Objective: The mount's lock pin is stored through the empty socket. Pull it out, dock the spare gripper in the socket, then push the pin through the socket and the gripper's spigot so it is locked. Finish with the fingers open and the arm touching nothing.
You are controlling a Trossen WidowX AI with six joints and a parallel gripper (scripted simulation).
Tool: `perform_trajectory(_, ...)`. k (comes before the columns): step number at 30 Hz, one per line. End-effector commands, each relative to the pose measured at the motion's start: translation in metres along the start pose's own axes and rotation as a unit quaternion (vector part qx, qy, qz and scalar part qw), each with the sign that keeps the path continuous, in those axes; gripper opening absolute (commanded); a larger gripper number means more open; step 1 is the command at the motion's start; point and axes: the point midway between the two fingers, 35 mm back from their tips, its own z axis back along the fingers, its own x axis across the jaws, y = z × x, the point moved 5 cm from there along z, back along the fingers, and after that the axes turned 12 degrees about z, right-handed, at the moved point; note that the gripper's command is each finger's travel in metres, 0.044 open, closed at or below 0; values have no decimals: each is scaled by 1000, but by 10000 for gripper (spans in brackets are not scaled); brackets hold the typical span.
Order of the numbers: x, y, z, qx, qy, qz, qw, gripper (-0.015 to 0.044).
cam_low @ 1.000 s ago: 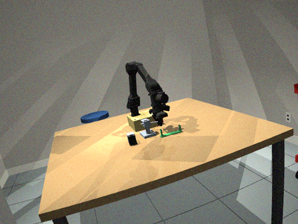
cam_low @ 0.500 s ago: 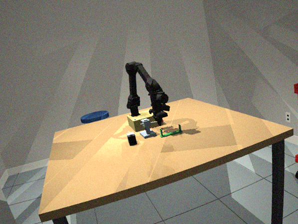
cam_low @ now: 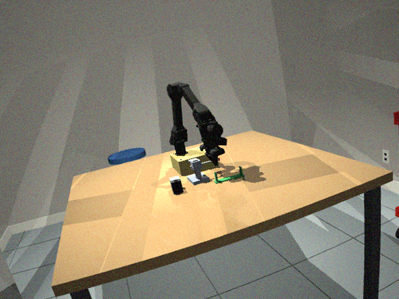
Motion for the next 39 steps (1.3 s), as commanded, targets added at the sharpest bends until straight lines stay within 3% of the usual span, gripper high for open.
perform_trajectory(1, -1, -3, 1, -7, 1, 1, 1000, 0)
perform_trajectory(39, -8, -31, 0, -5, 1, 1, 1000, 0)
